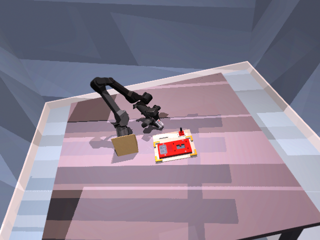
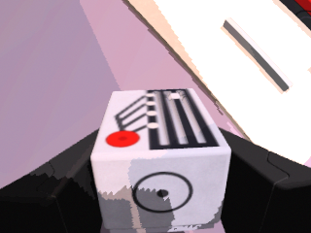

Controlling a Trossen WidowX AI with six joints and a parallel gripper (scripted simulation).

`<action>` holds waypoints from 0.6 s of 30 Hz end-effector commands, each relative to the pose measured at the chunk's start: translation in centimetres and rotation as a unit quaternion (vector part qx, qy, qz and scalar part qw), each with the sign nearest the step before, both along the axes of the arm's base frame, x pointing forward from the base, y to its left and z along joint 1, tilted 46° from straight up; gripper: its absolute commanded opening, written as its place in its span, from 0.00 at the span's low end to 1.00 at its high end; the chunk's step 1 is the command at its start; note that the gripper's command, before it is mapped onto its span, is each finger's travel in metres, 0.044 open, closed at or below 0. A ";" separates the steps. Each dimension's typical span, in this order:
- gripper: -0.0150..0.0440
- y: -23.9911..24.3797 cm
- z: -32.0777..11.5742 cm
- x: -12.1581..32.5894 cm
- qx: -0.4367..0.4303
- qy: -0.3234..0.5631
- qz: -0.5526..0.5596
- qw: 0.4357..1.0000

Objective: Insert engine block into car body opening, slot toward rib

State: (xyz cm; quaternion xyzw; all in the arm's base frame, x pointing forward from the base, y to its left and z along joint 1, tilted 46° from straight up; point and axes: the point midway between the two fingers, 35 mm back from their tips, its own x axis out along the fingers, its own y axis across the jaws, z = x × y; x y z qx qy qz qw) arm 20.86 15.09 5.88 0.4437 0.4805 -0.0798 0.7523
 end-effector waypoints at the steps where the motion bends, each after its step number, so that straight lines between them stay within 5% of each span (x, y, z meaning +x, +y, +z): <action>1: 0.25 0.5 -0.7 -0.1 -0.002 0.001 -0.003 1.000; 13: 0.25 1.8 -1.9 0.0 -0.001 0.001 -0.003 1.000; 18: 0.48 1.7 -1.8 0.1 -0.004 -0.005 -0.008 1.000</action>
